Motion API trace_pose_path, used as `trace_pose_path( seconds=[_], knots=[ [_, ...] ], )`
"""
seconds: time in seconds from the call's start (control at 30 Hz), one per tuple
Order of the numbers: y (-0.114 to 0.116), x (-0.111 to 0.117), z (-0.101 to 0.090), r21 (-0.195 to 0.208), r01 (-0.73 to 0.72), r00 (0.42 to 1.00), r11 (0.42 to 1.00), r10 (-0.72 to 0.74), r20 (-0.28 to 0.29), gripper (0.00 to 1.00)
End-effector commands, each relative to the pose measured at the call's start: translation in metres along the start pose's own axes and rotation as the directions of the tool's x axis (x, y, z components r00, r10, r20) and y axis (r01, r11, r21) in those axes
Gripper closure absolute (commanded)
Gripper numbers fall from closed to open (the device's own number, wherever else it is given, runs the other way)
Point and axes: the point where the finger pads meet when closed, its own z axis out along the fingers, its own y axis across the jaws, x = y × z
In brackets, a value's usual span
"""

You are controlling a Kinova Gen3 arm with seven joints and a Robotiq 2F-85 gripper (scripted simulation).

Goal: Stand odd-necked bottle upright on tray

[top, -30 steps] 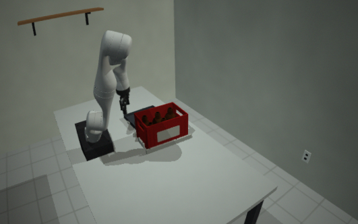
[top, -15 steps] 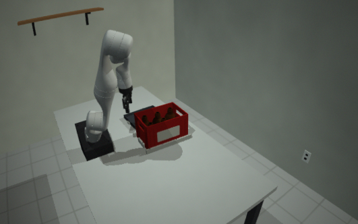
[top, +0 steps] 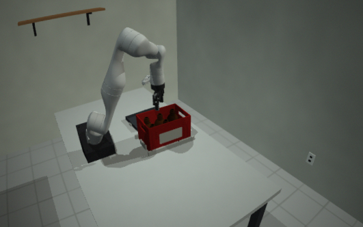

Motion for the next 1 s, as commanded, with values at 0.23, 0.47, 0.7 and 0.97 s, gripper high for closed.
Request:
trace_pose_path(
  seconds=[0.23, 0.47, 0.7, 0.97],
  knots=[
    [0.0070, -0.0341, 0.0179, 0.045, -0.056, 0.998, 0.997, 0.056, -0.006, 0.00],
    [0.0070, -0.0341, 0.0179, 0.045, -0.056, 0.998, 0.997, 0.056, -0.006, 1.00],
    [0.0070, -0.0341, 0.0179, 0.045, -0.056, 0.998, 0.997, 0.056, -0.006, 1.00],
    [0.0070, -0.0341, 0.0179, 0.045, -0.056, 0.998, 0.997, 0.056, -0.006, 1.00]
  ],
)
